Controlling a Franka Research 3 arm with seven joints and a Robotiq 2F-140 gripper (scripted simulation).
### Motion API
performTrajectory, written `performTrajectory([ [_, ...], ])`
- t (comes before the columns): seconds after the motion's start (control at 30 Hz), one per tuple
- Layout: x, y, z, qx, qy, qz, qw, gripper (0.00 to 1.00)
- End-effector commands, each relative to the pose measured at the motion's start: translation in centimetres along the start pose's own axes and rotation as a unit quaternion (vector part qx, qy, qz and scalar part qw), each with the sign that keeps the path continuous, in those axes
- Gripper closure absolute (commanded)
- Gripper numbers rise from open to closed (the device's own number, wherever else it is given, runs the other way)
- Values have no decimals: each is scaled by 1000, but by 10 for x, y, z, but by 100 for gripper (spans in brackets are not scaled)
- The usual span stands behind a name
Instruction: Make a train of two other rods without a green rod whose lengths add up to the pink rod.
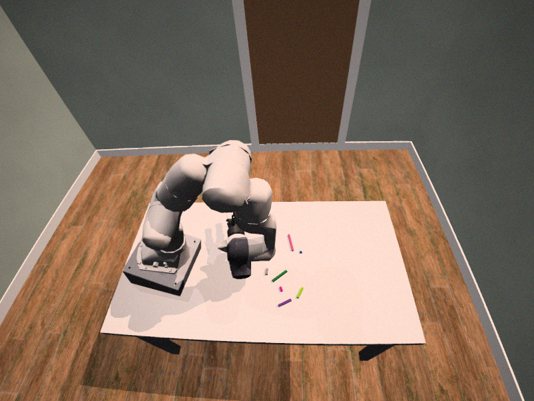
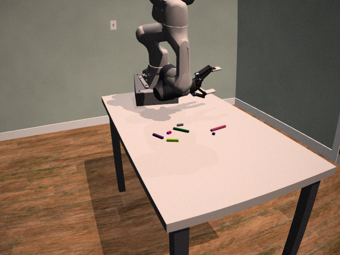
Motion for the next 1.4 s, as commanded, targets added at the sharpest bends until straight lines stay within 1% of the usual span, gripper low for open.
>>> performTrajectory([
  [0.0,0,0,0,0,0,0,1000,0],
  [0.63,0,0,0,-2,1,1,1000,0],
  [0.73,-1,-2,2,-16,5,9,1000,0],
  [0.83,-4,-7,7,-49,17,27,998,0],
  [0.93,-10,-15,16,-106,37,60,992,0],
  [1.03,-15,-21,22,-149,53,84,984,0],
  [1.1,-15,-21,22,-149,53,84,984,0],
  [1.13,-18,-26,27,-179,64,102,977,0],
  [1.37,-31,-41,43,-266,98,154,947,0],
])
Point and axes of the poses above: the point where the finger pads meet when closed, its own x axis out along the fingers, its own z axis across the jaws, y = z × x, the point moved 3 cm from there along -x, back along the fingers, and after that the axes turned 13 degrees about x, right-handed, at the moved point
